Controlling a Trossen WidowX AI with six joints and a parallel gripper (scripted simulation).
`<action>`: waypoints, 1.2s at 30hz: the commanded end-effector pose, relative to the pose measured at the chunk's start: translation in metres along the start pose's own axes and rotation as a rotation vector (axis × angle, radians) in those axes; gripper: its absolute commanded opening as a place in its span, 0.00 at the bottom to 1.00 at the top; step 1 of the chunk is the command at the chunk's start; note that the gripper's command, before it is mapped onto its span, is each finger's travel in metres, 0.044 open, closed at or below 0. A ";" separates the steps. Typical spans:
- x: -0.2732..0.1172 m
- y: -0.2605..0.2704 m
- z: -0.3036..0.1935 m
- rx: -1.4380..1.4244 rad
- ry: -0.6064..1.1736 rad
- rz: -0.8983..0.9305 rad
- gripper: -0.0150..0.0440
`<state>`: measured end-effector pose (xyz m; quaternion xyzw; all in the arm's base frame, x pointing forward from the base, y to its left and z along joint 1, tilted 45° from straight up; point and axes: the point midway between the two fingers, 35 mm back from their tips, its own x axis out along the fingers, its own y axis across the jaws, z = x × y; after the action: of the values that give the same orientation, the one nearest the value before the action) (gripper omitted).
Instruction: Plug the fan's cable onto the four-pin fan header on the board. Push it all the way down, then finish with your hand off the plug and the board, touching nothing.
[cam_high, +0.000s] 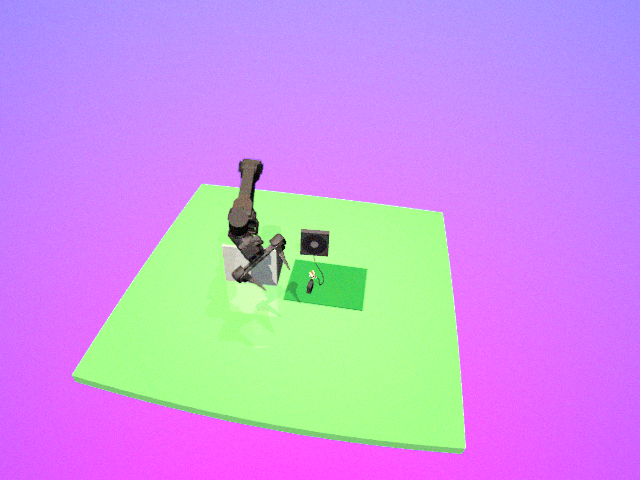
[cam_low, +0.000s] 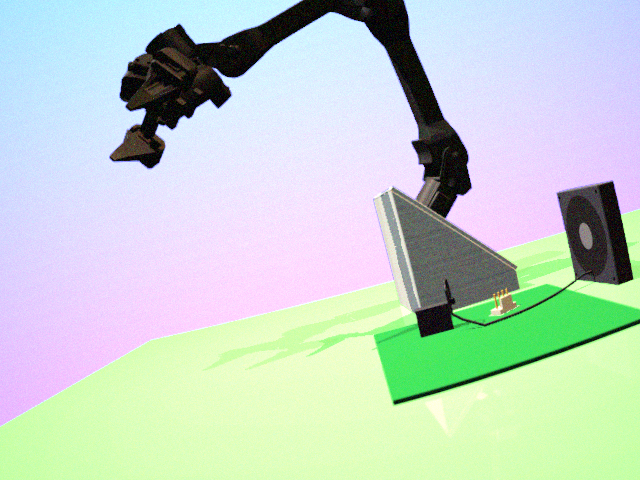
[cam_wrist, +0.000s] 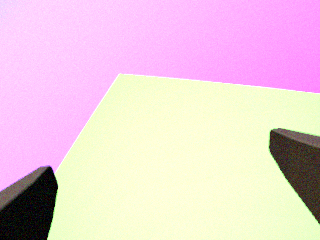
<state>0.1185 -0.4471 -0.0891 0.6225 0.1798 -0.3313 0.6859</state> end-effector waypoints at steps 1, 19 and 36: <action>0.023 0.046 -0.051 -0.396 0.174 -0.026 1.00; 0.029 0.138 -0.228 -1.594 0.744 0.230 1.00; -0.028 0.161 -0.349 -2.387 1.163 0.833 1.00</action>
<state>0.2741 -0.1244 -0.0158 -0.2235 0.4440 0.4824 0.7213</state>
